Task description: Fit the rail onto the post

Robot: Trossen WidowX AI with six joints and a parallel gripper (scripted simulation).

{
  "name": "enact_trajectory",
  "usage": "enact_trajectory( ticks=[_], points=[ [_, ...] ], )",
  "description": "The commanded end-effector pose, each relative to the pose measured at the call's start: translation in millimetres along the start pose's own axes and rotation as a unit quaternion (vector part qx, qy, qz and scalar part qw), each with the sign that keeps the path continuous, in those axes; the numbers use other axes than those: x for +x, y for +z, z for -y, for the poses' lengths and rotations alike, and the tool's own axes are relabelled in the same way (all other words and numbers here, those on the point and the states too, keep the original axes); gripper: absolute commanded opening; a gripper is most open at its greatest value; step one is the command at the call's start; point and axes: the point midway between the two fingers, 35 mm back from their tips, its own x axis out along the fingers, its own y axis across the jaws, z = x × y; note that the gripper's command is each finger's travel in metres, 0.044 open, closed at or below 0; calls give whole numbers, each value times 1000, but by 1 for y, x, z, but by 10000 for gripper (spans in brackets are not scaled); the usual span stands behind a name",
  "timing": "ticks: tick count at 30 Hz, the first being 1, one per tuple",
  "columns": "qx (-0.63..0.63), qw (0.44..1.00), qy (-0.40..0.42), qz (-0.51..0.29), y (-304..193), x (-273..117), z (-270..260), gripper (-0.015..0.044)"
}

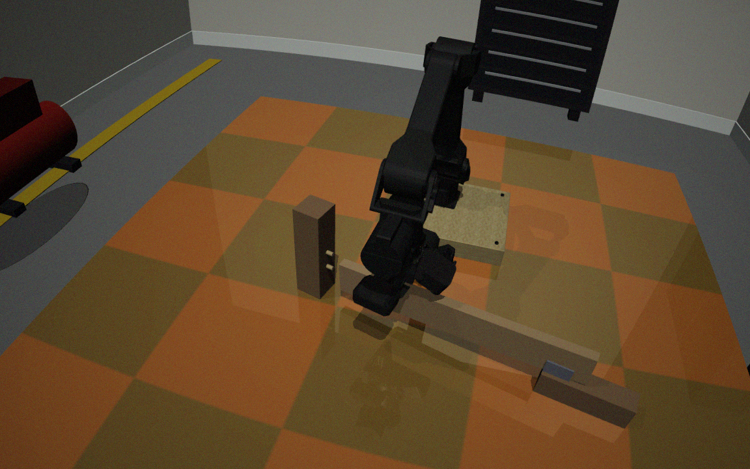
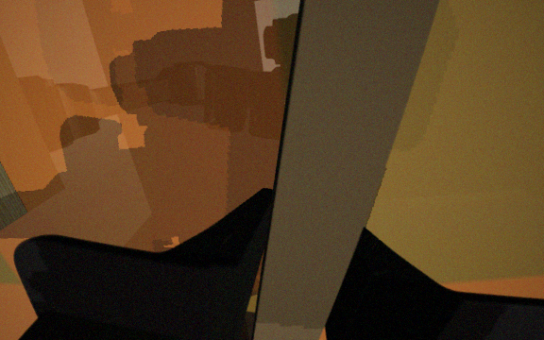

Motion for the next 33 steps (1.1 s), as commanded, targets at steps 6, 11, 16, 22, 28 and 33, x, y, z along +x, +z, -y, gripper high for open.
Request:
enact_trajectory(
  ticks=[6, 11, 16, 22, 28, 33],
  points=[
    [-1, 1000, -11, 5, 2, -11, 5, 0],
    [-1, 1000, -11, 5, 1, -13, 5, 0],
    [-1, 1000, -11, 5, 1, -16, 5, 0],
    [-1, 1000, -11, 5, 1, -19, 5, 0],
    [-1, 1000, -11, 5, 1, -22, 5, 0],
    [-1, 1000, -11, 5, 1, -22, 4, 0]
  ],
)
